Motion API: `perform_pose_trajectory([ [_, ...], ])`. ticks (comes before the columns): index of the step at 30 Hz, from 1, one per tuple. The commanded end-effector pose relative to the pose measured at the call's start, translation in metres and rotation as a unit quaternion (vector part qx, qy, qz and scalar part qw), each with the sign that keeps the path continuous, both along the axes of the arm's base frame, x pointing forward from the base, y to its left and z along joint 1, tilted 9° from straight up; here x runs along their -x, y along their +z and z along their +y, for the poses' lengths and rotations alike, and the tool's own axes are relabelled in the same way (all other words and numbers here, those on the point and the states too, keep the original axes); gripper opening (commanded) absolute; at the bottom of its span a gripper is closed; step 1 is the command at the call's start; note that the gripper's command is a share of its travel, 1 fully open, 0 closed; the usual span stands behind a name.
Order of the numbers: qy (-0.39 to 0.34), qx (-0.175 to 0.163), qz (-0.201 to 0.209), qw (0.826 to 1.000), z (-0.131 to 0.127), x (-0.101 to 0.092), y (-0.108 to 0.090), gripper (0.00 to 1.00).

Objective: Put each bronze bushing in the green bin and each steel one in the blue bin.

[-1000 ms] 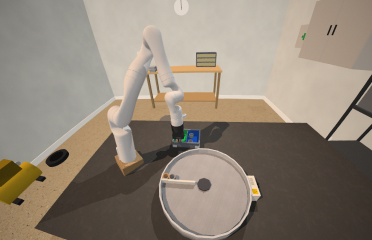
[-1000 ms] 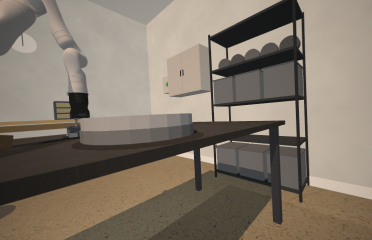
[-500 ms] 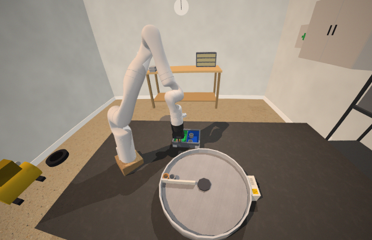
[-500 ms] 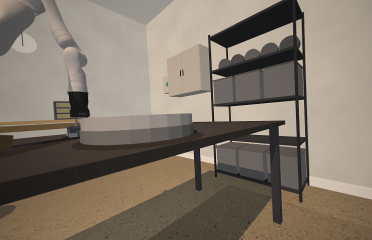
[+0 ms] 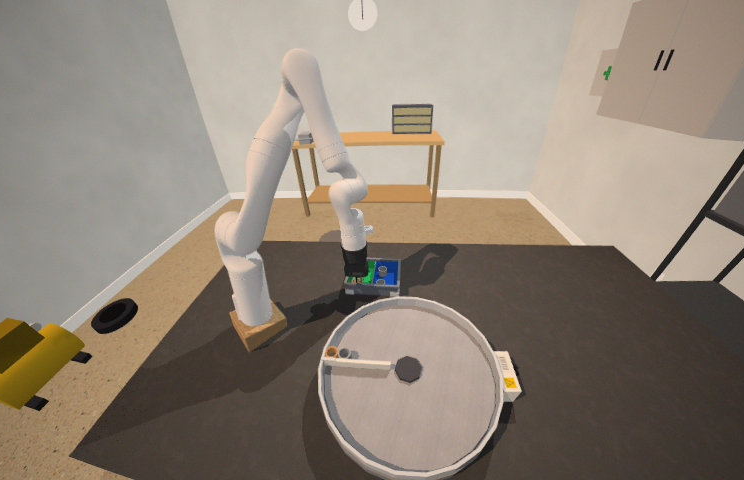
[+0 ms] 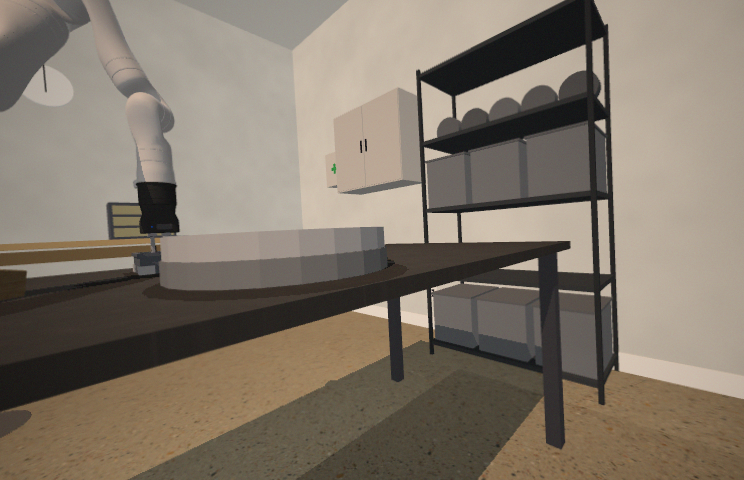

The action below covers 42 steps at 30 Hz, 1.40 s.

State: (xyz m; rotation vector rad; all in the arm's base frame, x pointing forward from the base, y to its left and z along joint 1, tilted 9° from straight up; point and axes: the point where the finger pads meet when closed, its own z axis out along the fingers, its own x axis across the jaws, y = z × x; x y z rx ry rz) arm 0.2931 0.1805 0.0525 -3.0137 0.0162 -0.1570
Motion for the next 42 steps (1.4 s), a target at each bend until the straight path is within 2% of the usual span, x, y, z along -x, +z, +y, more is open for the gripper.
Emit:
perform_pose_trajectory([
  [1,0.001,-0.001,-0.001,1.0,0.001,0.0,0.001,0.42],
  [37,0.001,-0.001,-0.001,1.0,0.0,0.001,0.01,0.42],
  [40,0.001,-0.001,-0.001,1.0,-0.004,0.004,0.039,0.42],
  [42,0.001,-0.001,-0.001,1.0,-0.004,0.004,0.039,0.42],
])
